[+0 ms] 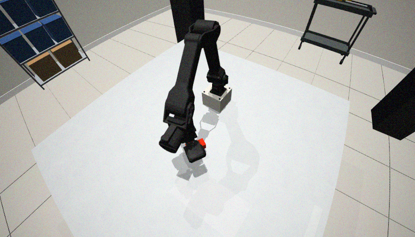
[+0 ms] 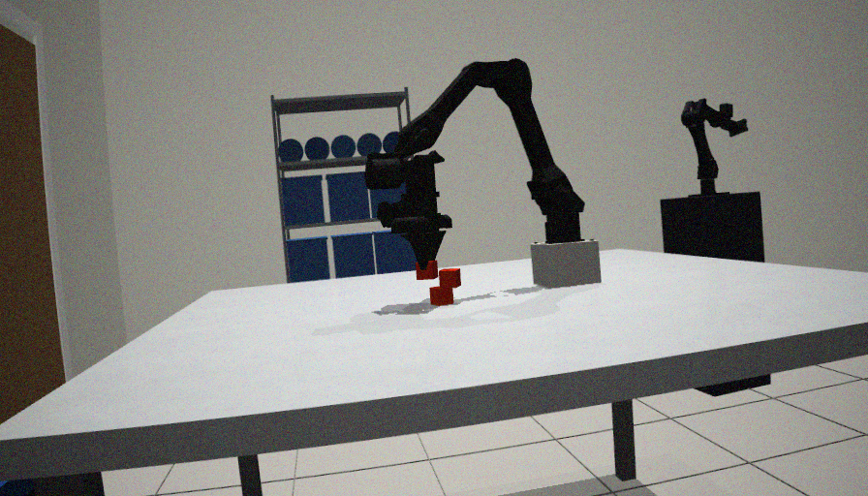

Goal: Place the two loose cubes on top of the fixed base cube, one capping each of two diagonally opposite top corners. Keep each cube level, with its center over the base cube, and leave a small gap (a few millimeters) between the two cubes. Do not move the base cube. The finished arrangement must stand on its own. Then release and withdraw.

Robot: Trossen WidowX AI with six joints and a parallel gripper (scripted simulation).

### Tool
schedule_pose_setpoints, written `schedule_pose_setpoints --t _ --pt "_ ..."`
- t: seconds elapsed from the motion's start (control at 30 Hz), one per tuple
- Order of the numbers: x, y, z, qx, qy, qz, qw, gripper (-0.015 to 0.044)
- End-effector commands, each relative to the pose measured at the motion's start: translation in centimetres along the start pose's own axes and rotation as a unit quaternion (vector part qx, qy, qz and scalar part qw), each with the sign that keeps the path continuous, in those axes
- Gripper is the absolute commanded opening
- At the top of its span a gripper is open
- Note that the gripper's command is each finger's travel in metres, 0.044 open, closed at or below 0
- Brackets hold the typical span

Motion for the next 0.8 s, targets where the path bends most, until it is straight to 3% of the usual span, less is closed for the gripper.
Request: schedule_pose_setpoints --t 0.0,0.77 --pt "1.35 0.17 -0.18 -0.002 0.007 0.007 1.0 0.0105" --pt "1.66 0.17 -0.18 -0.003 0.007 0.007 1.0 0.0105"
Point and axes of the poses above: the point midway between the two fingers, 35 mm back from their tips, its own x axis out along the fingers, its own z axis across the jaws, y = z × x, the point moved 7 cm from there along -x, back along the fingers, and after that the axes turned 9 degrees about x, right-handed, at the moved point
